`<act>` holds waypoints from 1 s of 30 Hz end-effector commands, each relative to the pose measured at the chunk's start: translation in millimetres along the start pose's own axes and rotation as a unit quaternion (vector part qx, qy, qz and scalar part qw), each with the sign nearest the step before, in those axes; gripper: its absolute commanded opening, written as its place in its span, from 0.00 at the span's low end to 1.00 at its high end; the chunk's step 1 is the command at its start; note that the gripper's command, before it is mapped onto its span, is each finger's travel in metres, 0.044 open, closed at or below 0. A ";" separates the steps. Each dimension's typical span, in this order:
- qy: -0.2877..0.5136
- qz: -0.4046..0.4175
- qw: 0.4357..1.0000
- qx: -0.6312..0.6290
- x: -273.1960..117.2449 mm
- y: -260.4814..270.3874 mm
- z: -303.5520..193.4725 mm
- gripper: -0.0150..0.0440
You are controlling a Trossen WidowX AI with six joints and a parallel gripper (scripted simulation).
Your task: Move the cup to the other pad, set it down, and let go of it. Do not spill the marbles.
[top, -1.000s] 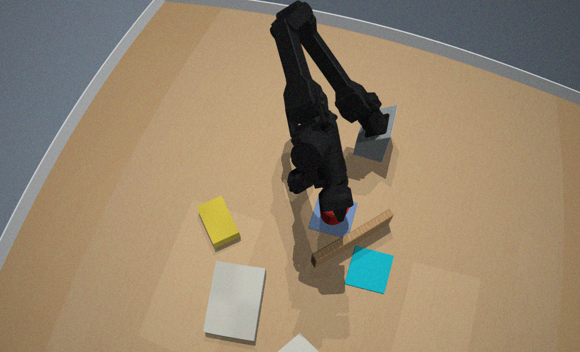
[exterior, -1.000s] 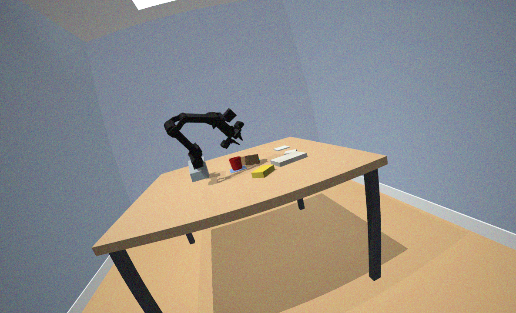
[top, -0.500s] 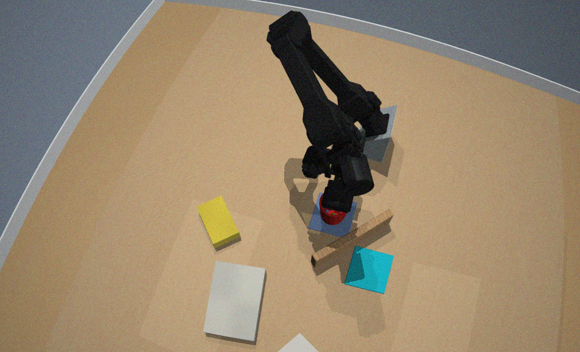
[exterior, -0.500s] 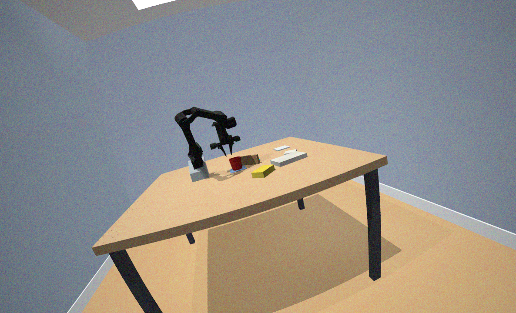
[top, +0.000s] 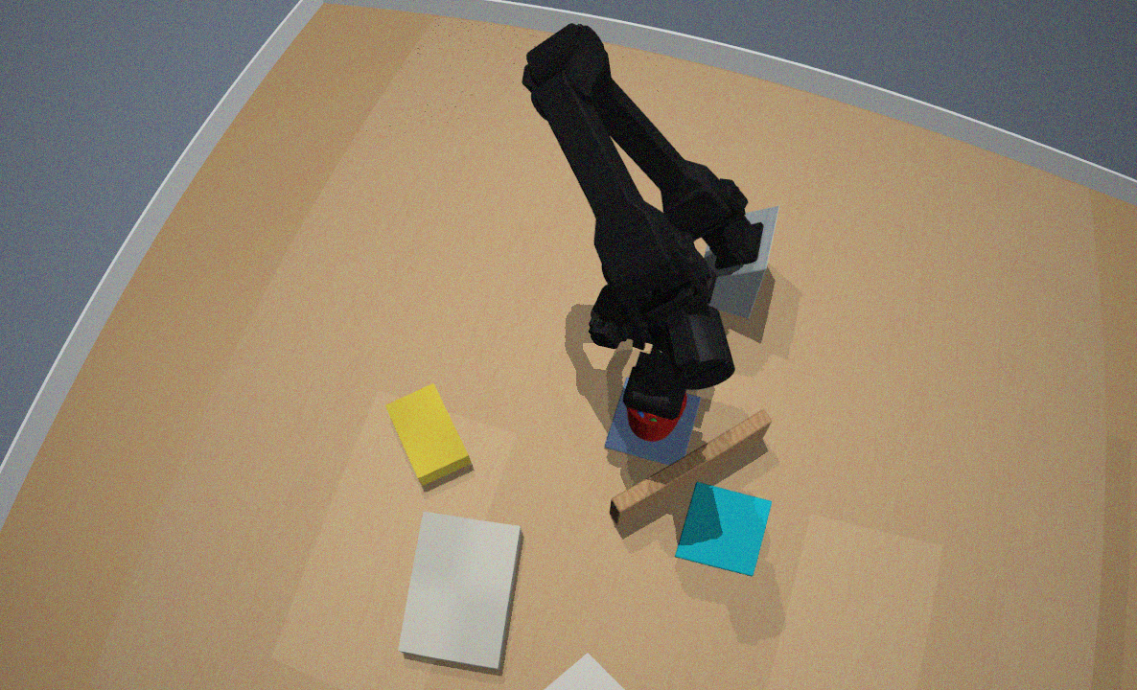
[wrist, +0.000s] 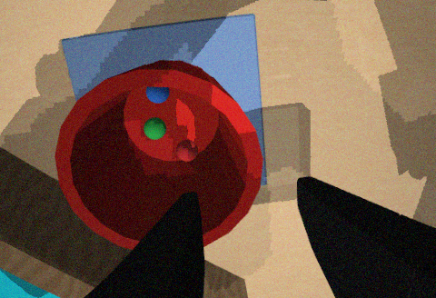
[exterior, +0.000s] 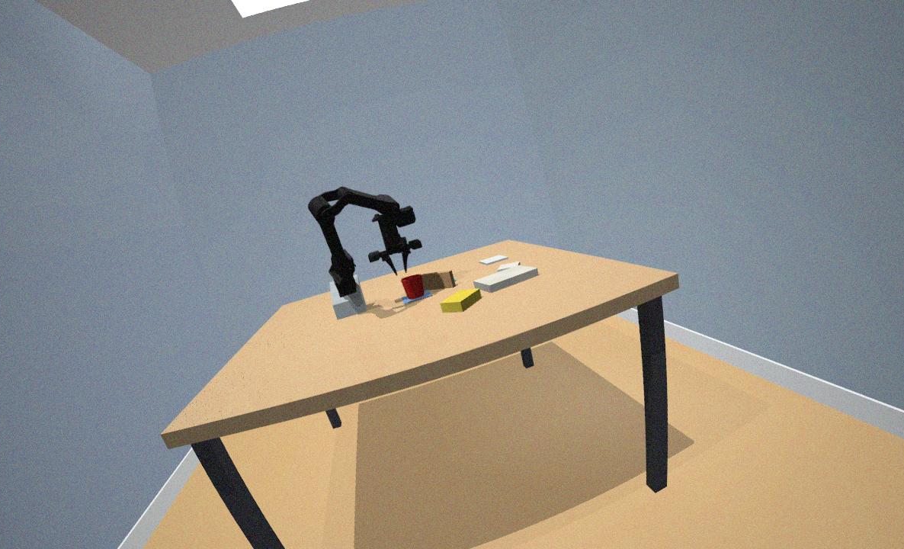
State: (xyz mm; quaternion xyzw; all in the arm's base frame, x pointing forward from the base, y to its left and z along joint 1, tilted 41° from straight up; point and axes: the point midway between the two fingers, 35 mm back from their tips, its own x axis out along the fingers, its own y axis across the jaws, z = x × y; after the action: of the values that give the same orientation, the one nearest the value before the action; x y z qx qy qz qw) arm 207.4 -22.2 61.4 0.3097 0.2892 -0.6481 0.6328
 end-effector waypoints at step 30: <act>-0.005 -0.004 1.000 -0.003 56.1 -3.6 2.6 0.50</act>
State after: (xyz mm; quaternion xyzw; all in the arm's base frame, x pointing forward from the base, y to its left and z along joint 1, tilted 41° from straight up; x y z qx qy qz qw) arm 207.8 -54.6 25.4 0.3098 0.2867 -0.6483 0.6336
